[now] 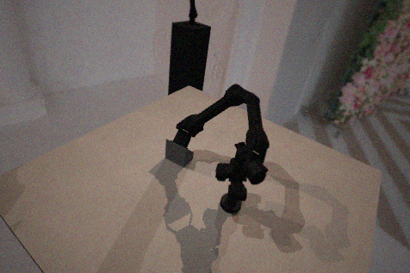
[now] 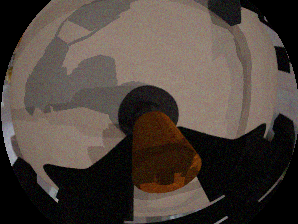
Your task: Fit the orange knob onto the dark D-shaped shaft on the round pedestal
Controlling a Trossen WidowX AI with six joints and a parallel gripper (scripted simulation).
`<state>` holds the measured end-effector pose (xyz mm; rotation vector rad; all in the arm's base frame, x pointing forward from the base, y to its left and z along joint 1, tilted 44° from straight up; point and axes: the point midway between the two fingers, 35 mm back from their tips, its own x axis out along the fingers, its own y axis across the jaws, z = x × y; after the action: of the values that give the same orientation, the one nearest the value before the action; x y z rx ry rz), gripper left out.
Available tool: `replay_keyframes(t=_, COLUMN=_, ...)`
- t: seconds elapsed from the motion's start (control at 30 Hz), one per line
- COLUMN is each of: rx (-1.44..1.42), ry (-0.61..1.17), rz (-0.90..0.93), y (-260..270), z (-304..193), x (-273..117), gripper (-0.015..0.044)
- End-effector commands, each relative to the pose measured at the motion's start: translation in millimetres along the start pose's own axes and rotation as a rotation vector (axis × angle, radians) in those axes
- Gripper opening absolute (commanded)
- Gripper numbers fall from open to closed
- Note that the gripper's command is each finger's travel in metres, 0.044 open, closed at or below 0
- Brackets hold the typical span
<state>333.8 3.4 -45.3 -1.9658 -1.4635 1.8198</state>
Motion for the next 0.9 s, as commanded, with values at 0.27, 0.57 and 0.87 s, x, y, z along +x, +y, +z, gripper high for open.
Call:
replay_keyframes(t=0.27, rx=0.019, ry=0.0, rz=0.001, y=0.3, z=0.2, x=0.5, gripper=0.0)
replay_keyframes(t=0.57, rx=0.027, ry=0.0, rz=0.001, y=0.2, z=0.2, x=1.0, gripper=0.0)
replay_keyframes(t=0.87, rx=0.039, ry=0.001, rz=0.0, y=0.4, z=-2.1, x=5.1, gripper=0.0)
